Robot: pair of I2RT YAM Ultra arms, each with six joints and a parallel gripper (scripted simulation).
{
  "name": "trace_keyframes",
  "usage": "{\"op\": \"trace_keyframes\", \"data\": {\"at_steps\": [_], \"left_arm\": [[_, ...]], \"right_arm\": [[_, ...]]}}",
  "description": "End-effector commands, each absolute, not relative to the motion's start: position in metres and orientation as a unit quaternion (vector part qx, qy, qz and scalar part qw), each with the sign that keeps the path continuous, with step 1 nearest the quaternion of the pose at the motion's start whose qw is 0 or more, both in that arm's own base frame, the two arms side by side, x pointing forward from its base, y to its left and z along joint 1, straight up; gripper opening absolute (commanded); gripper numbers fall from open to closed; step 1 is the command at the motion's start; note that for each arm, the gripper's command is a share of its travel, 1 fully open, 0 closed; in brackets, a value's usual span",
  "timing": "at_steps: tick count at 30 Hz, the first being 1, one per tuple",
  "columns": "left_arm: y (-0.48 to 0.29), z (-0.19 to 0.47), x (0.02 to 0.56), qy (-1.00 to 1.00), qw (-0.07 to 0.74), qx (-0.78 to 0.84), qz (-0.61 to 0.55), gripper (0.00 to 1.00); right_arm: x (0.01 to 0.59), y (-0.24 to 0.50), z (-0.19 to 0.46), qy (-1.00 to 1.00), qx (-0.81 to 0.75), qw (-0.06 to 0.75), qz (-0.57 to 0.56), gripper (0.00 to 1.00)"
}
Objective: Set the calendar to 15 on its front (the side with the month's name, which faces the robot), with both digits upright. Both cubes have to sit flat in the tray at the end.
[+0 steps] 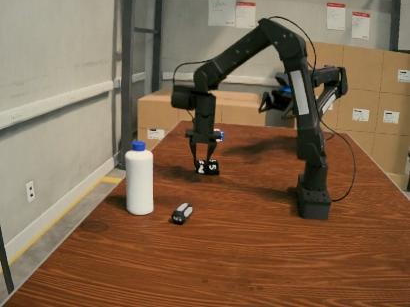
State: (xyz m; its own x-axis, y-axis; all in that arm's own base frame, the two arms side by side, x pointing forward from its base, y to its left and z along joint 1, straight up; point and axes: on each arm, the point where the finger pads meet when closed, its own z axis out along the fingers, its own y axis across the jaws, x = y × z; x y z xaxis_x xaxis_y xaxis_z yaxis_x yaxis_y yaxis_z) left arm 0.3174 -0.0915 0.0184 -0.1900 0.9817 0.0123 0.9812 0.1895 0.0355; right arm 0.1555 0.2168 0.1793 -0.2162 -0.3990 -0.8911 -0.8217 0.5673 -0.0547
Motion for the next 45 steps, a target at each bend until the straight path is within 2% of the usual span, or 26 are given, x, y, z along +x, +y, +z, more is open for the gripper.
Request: {"op": "trace_keyframes", "data": {"at_steps": [1, 10, 20, 45], "left_arm": [[-0.083, 0.023, 0.314, 0.747, 0.038, 0.663, 0.022, 0.26], [-0.062, 0.006, 0.281, 0.747, 0.005, 0.665, 0.005, 0.26], [-0.063, 0.006, 0.285, 0.693, 0.018, 0.721, 0.011, 0.26], [-0.064, -0.004, 0.281, 0.696, 0.013, 0.718, 0.008, 0.26]], "right_arm": [[0.158, 0.222, 0.178, 0.743, -0.411, 0.476, 0.229, 1.00], [0.157, 0.222, 0.177, 0.743, -0.411, 0.475, 0.229, 1.00], [0.158, 0.222, 0.185, 0.739, -0.407, 0.484, 0.232, 1.00], [0.158, 0.222, 0.185, 0.739, -0.407, 0.484, 0.232, 1.00]]}}
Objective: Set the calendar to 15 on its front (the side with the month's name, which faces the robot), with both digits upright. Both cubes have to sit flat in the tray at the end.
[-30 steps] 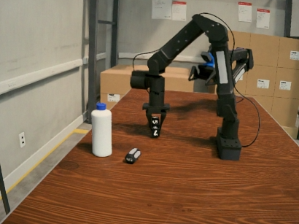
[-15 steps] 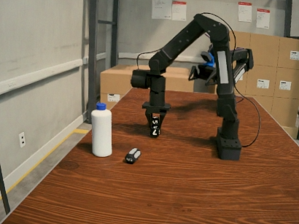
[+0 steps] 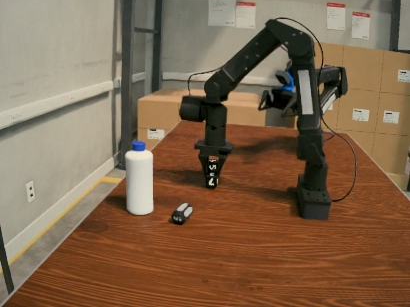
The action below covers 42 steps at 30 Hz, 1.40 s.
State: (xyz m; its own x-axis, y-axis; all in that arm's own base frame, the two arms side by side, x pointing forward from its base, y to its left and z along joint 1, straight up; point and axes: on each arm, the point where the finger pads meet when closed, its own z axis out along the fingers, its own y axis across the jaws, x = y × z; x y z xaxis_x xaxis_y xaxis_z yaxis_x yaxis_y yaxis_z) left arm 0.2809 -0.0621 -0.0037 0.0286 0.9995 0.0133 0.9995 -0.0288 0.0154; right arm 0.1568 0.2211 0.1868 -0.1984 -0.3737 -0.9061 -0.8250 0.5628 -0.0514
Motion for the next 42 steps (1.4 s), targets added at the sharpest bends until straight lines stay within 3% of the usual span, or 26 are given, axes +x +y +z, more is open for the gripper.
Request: {"op": "trace_keyframes", "data": {"at_steps": [1, 29, 32, 42], "left_arm": [[-0.064, -0.004, 0.281, 0.696, 0.013, 0.718, 0.008, 0.26], [-0.063, -0.008, 0.285, 0.697, 0.014, 0.717, 0.008, 0.26], [-0.063, -0.005, 0.285, 0.697, 0.018, 0.716, 0.010, 0.56], [-0.072, 0.010, 0.281, 0.694, 0.030, 0.719, 0.018, 0.57]], "right_arm": [[0.158, 0.222, 0.185, 0.739, -0.407, 0.484, 0.232, 1.00], [0.158, 0.222, 0.185, 0.739, -0.407, 0.484, 0.232, 1.00], [0.158, 0.222, 0.185, 0.739, -0.407, 0.484, 0.232, 1.00], [0.158, 0.222, 0.185, 0.739, -0.407, 0.484, 0.232, 1.00]]}}
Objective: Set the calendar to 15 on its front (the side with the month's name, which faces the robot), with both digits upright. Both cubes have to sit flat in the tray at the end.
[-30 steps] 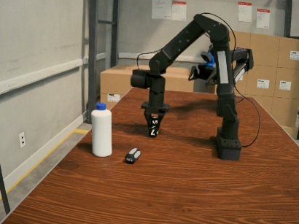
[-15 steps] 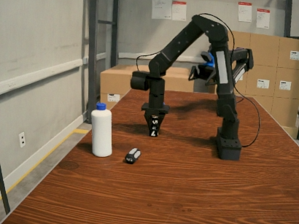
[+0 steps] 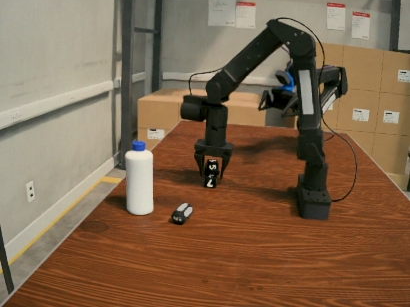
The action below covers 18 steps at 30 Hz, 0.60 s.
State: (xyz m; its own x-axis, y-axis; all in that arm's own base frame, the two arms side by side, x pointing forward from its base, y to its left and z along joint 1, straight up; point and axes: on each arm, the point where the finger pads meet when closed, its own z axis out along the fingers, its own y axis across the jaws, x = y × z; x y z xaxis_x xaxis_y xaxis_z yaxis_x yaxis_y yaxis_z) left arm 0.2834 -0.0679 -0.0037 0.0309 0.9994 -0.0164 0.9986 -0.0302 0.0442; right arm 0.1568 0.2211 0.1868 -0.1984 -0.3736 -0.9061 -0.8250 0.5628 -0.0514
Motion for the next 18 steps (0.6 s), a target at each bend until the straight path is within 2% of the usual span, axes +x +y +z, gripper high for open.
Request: {"op": "trace_keyframes", "data": {"at_steps": [1, 6, 9, 10, 18], "left_arm": [[-0.073, 0.016, 0.285, 0.694, 0.035, 0.719, 0.021, 0.57], [-0.070, 0.026, 0.286, 0.694, 0.035, 0.719, 0.021, 0.57], [-0.072, 0.034, 0.285, 0.693, 0.033, 0.720, 0.025, 0.91], [-0.071, 0.040, 0.285, 0.693, 0.033, 0.720, 0.025, 1.00], [-0.069, 0.066, 0.284, 0.694, 0.028, 0.720, 0.016, 1.00]], "right_arm": [[0.158, 0.222, 0.185, 0.739, -0.407, 0.484, 0.232, 1.00], [0.158, 0.222, 0.185, 0.739, -0.407, 0.484, 0.232, 1.00], [0.158, 0.222, 0.185, 0.739, -0.407, 0.484, 0.232, 1.00], [0.158, 0.222, 0.185, 0.739, -0.407, 0.484, 0.232, 1.00], [0.158, 0.222, 0.185, 0.739, -0.407, 0.484, 0.232, 1.00]]}}
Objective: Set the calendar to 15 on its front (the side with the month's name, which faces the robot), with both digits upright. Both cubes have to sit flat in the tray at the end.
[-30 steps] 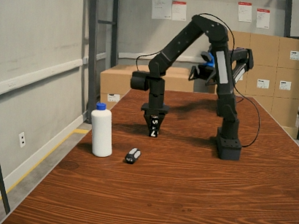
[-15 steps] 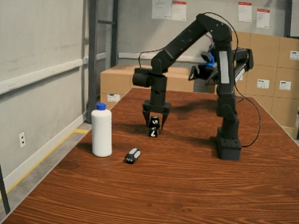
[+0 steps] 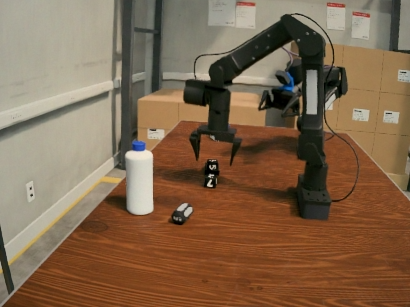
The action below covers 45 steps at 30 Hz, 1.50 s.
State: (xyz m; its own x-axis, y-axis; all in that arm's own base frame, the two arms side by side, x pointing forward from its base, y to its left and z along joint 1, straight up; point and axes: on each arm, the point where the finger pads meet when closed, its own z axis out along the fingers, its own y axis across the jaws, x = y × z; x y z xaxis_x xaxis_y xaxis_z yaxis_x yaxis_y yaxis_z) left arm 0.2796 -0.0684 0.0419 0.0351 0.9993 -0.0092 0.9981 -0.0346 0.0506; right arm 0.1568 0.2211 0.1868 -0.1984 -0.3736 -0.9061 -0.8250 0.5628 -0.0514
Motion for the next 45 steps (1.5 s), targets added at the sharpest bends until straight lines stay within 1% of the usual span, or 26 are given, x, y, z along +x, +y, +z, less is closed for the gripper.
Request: {"op": "trace_keyframes", "data": {"at_steps": [1, 7, 8, 11, 15, 26, 32, 45], "left_arm": [[-0.067, 0.064, 0.284, 0.694, 0.024, 0.719, 0.014, 1.00], [-0.062, 0.054, 0.288, 0.693, 0.011, 0.721, 0.015, 1.00], [-0.060, 0.054, 0.288, 0.683, 0.003, 0.730, 0.026, 1.00], [-0.059, 0.054, 0.281, 0.671, -0.007, 0.741, 0.029, 1.00], [-0.062, 0.059, 0.277, 0.583, -0.033, 0.807, 0.084, 1.00], [-0.095, 0.072, 0.260, 0.365, -0.070, 0.911, 0.179, 1.00], [-0.104, 0.073, 0.252, 0.321, -0.074, 0.924, 0.192, 1.00], [-0.105, 0.072, 0.248, 0.323, -0.073, 0.925, 0.185, 1.00]], "right_arm": [[0.158, 0.222, 0.185, 0.739, -0.407, 0.484, 0.232, 1.00], [0.158, 0.222, 0.185, 0.739, -0.407, 0.484, 0.232, 1.00], [0.155, 0.221, 0.172, 0.747, -0.416, 0.466, 0.226, 1.00], [0.155, 0.219, 0.175, 0.749, -0.415, 0.465, 0.224, 1.00], [0.146, 0.206, 0.188, 0.755, -0.420, 0.453, 0.219, 1.00], [0.126, 0.178, 0.241, 0.745, -0.415, 0.470, 0.227, 1.00], [0.125, 0.177, 0.258, 0.733, -0.409, 0.490, 0.235, 1.00], [0.126, 0.178, 0.252, 0.739, -0.409, 0.483, 0.232, 1.00]]}}
